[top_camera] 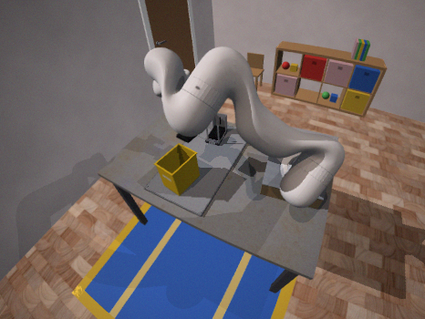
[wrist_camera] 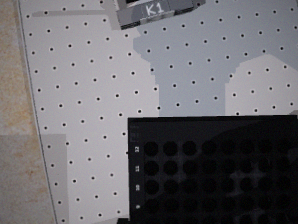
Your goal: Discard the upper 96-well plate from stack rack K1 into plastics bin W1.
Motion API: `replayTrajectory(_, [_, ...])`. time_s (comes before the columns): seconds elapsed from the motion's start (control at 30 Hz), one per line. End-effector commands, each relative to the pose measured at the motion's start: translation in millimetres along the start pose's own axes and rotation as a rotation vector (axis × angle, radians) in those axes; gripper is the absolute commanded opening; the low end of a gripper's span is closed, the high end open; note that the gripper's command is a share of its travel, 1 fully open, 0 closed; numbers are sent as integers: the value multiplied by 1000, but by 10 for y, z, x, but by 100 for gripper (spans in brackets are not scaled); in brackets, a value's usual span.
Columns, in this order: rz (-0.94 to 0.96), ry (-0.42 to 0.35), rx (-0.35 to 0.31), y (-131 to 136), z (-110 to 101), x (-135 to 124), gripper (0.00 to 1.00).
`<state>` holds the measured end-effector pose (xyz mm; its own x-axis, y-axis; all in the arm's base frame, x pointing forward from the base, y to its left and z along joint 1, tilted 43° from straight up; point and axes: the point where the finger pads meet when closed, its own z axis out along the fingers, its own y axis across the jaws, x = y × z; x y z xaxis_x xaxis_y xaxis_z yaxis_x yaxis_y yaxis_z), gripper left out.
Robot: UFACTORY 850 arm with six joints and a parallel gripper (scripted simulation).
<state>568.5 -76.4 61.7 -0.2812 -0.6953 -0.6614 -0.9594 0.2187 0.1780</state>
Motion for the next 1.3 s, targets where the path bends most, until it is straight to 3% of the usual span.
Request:
replayTrajectory(0.0, [0,0,2,12,-5,-129,0])
replayTrajectory(1.27, [0,0,2,179,41,-1216,0])
